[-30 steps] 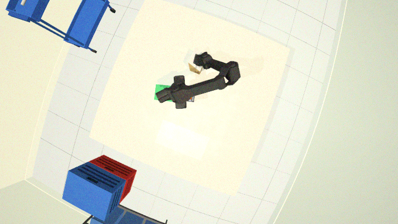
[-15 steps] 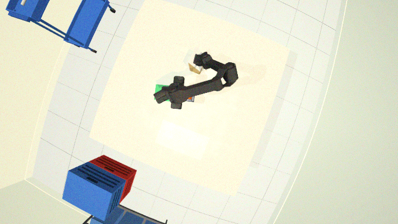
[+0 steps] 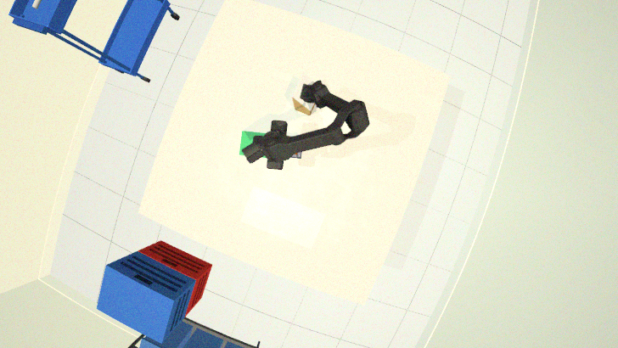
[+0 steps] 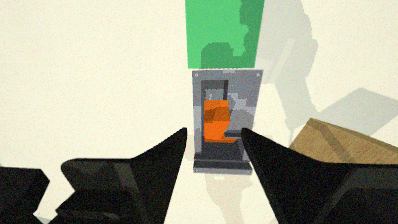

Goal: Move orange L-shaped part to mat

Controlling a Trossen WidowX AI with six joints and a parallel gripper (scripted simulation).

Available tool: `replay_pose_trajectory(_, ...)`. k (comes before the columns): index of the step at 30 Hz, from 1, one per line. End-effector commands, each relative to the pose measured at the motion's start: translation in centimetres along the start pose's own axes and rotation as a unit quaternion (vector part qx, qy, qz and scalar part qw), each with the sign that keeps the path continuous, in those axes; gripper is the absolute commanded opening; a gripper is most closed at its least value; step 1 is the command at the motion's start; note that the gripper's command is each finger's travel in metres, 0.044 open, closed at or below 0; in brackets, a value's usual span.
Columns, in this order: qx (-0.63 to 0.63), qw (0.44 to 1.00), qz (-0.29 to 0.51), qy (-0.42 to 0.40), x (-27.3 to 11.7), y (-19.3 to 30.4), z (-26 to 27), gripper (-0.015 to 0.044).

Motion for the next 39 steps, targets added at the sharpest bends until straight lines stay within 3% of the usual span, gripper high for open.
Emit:
replay_pose_trajectory(1,0.006,1.0,0.006,0.003,1.1,0.0,-0.2,0.028)
replay_pose_trajectory(29,0.006,1.0,0.008,0.003,4.5,0.1,-0.3,0.028)
replay_pose_trajectory(33,0.0,1.0,0.003,0.001,4.2,0.1,-0.1,0.0175)
replay_pose_trajectory(39,0.0,1.0,0.003,0.001,4.2,0.1,-0.1,0.0135)
Point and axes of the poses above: the point midway between the two fingers, 35 mm back from their tips, its own x axis out along the fingers, its own z axis across the jaws, y = z × x, the point moved 6 cm from there along -x, back along the fingers, and after that the axes turned 6 degrees about x, right-handed, at the moved point
